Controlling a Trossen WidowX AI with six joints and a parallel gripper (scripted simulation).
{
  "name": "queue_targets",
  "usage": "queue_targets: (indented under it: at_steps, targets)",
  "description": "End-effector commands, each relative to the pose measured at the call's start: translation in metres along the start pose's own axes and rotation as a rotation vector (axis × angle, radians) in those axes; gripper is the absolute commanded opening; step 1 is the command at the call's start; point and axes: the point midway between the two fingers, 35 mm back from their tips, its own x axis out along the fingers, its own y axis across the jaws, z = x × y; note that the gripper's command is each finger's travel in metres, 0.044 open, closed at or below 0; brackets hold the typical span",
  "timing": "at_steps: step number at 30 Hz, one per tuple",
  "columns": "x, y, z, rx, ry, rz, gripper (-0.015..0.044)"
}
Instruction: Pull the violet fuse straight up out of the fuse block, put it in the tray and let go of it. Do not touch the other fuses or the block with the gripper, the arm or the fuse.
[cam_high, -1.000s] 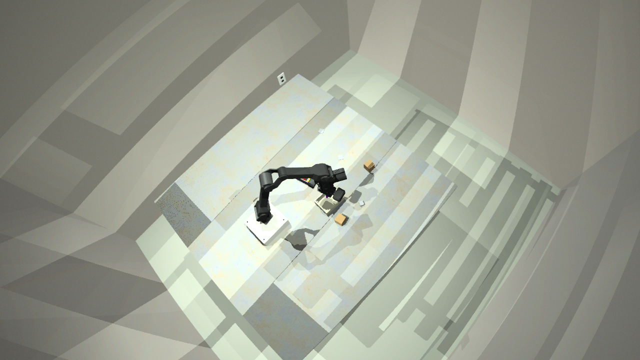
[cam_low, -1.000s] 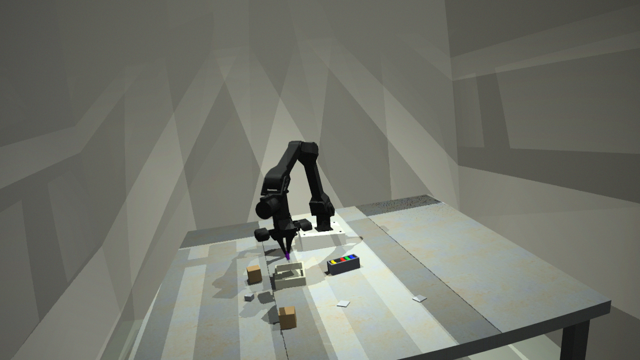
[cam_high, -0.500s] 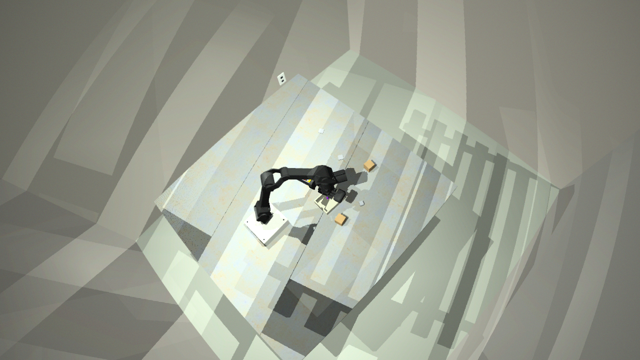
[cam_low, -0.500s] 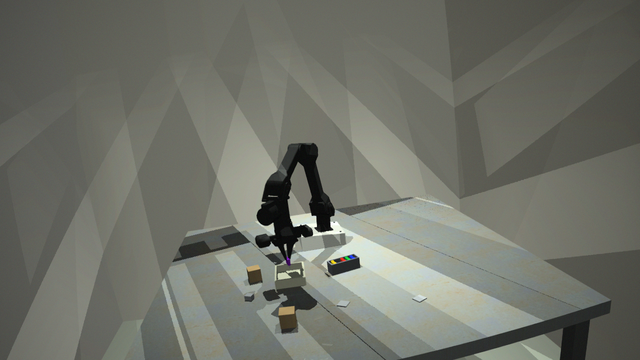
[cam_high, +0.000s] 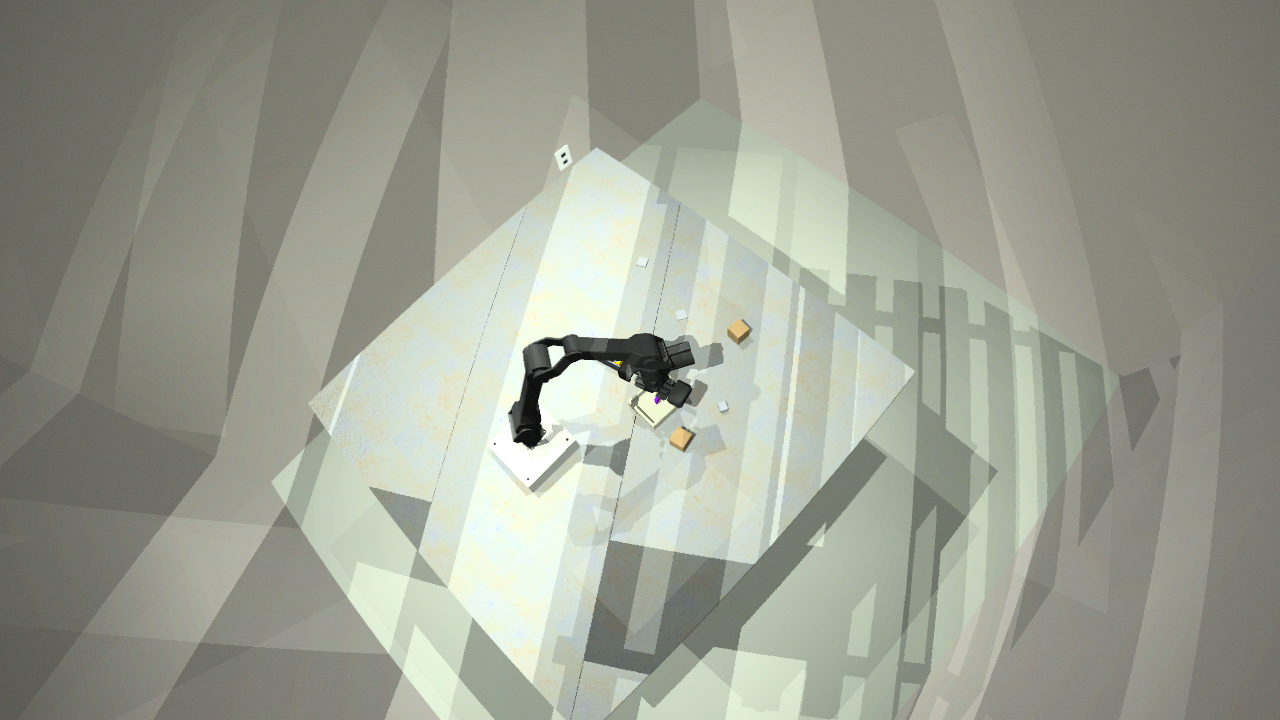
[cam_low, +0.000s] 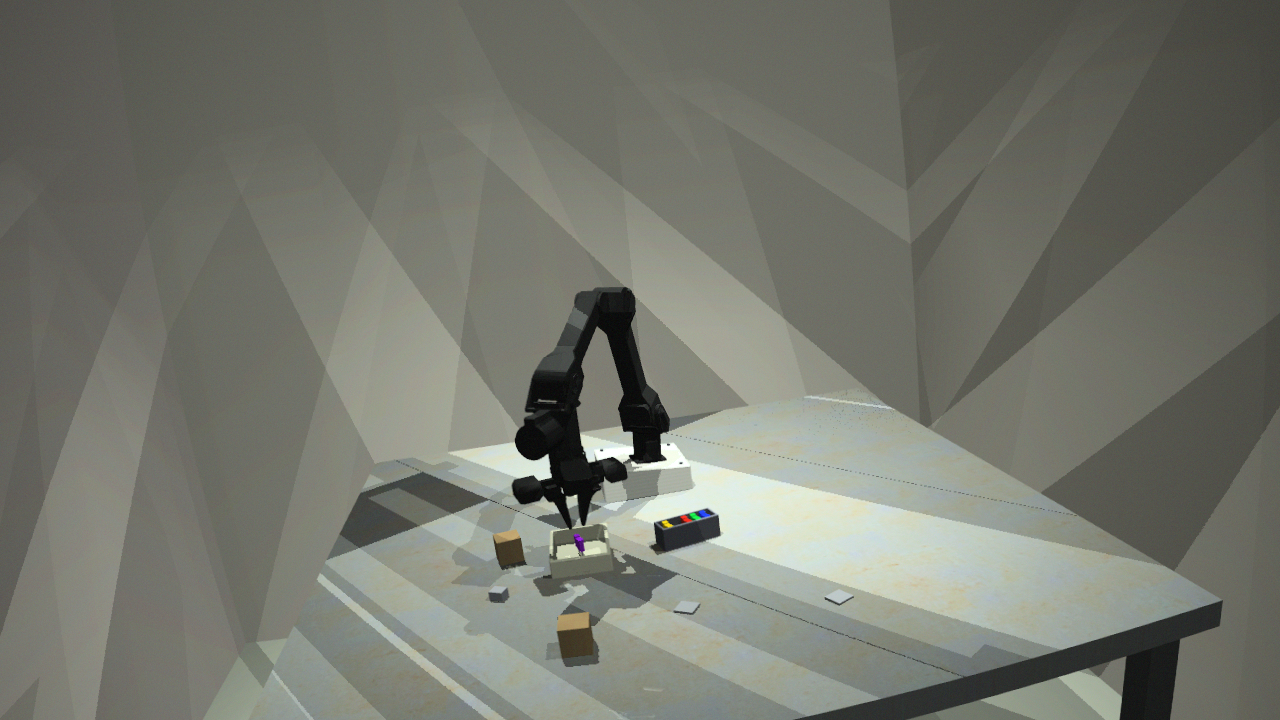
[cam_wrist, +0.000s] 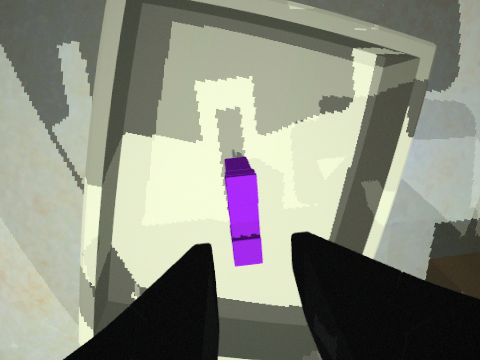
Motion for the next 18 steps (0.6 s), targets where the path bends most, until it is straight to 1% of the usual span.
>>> queue_targets:
  at_steps: [1, 6, 7, 10, 18]
  targets:
    - [-0.001, 0.0, 0.0, 0.0, 0.0, 0.0, 0.0184]
    - [-0.001, 0.0, 0.0, 0.0, 0.0, 0.0, 0.0315]
    - [-0.003, 0.0, 0.0, 0.0, 0.0, 0.0, 0.033]
    - [-0.034, 0.0, 0.0, -0.001, 0.001, -0.001, 0.033]
    - [-0.037, 0.0, 0.0, -0.001, 0.001, -0.001, 0.033]
